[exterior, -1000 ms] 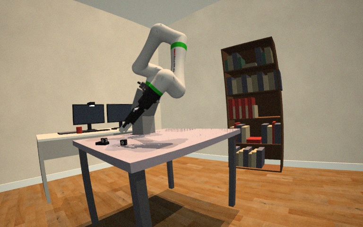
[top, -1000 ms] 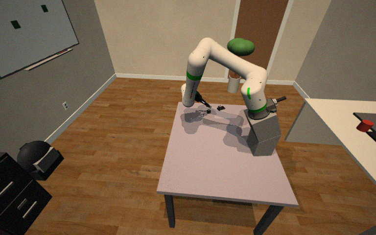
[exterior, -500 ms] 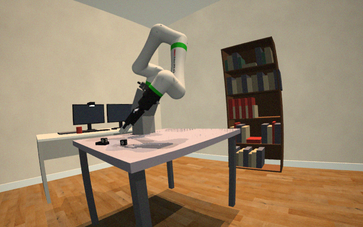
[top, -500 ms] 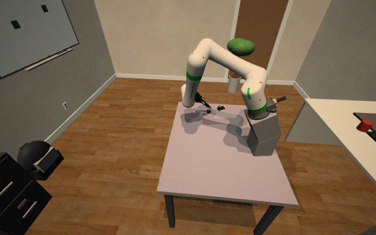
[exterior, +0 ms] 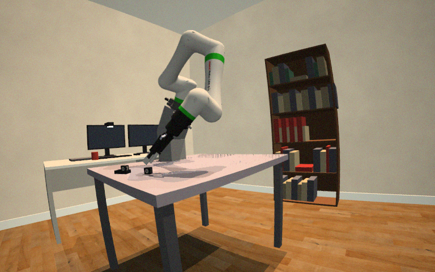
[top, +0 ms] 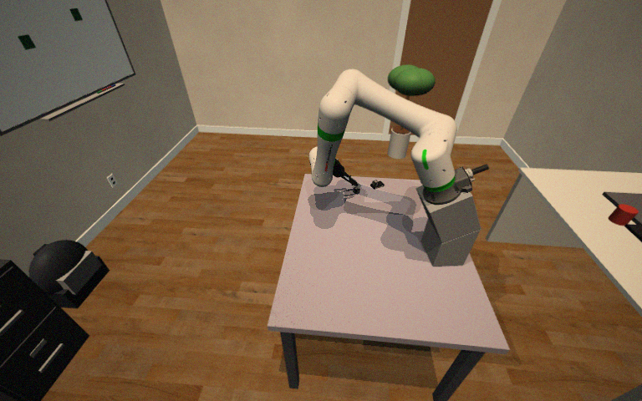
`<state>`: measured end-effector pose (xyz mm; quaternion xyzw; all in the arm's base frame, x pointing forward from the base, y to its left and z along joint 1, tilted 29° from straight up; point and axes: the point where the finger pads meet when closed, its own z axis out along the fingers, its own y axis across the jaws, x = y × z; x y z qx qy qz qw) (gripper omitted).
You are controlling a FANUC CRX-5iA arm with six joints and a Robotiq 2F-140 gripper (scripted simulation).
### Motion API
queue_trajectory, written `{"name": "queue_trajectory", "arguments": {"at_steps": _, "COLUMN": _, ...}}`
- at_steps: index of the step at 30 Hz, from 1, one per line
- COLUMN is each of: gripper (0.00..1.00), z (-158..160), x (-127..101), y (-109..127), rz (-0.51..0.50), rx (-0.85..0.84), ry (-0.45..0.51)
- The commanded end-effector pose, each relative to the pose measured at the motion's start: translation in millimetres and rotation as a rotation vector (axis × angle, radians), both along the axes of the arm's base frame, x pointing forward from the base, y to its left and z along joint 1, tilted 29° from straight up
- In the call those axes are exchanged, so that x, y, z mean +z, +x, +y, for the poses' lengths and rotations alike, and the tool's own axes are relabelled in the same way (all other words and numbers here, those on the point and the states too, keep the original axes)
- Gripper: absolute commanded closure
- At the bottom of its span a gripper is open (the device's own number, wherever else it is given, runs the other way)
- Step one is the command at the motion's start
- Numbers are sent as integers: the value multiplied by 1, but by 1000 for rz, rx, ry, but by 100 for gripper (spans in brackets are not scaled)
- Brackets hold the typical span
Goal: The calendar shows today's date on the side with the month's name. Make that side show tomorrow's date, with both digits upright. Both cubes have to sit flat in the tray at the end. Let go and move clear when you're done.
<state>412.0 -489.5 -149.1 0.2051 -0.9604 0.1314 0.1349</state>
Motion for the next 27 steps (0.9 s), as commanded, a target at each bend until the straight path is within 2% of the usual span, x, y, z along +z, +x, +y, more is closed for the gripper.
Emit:
{"name": "queue_trajectory", "arguments": {"at_steps": 1, "gripper": 64, "z": 0, "x": -7, "y": 4, "rz": 0, "rx": 0, "ry": 0}}
{"name": "queue_trajectory", "arguments": {"at_steps": 27, "gripper": 64, "z": 1, "x": -37, "y": 20, "rz": 0, "rx": 0, "ry": 0}}
